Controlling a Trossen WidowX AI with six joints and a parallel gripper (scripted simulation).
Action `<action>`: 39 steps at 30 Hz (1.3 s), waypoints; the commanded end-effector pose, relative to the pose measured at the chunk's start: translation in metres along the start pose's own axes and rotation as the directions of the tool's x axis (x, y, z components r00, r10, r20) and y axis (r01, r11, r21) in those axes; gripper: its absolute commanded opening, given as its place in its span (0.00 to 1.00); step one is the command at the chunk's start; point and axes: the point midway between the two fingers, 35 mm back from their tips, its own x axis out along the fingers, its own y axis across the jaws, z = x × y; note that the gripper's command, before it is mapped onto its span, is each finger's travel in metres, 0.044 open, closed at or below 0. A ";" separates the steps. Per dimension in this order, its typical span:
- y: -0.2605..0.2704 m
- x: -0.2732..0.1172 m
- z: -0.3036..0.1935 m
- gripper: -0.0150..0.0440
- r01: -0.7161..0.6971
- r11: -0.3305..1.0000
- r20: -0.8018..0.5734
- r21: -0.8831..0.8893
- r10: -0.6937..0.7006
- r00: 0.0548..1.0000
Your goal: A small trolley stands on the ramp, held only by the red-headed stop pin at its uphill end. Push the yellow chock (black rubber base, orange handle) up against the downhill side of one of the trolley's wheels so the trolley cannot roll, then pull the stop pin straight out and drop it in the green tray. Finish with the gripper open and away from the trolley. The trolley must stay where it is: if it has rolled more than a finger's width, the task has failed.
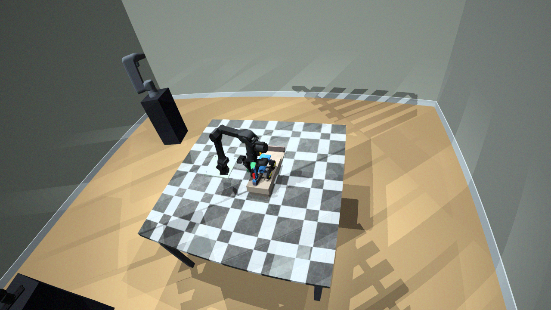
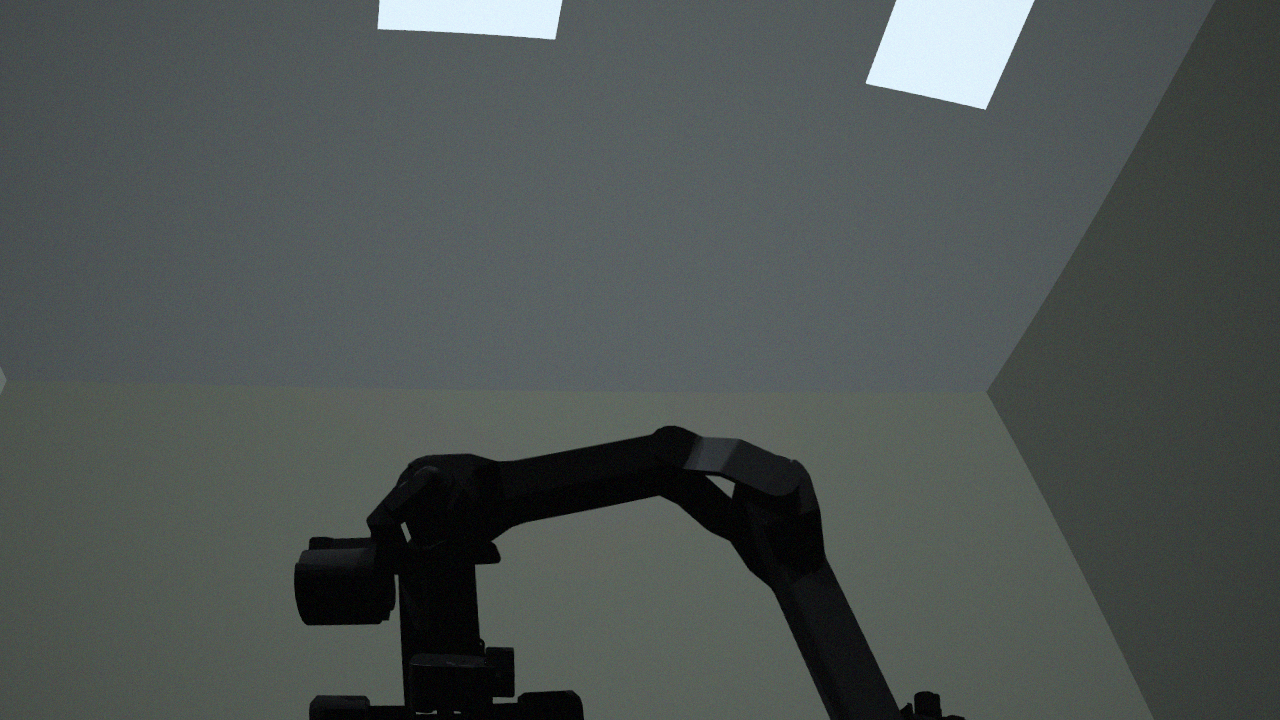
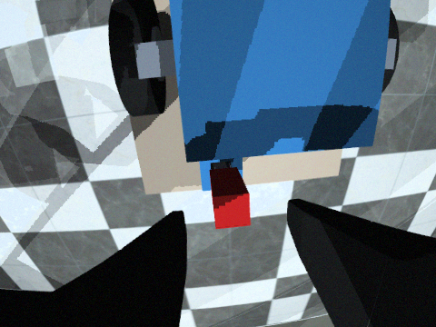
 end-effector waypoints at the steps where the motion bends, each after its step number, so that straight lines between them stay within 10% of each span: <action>1: 0.001 0.006 0.000 0.58 -0.002 1.000 -0.003 -0.004 0.002 1.000; 33: 0.001 0.046 -0.001 0.58 -0.002 1.000 -0.004 -0.004 0.002 1.000; 39: 0.000 0.042 -0.001 0.34 -0.001 1.000 -0.005 0.000 0.001 1.000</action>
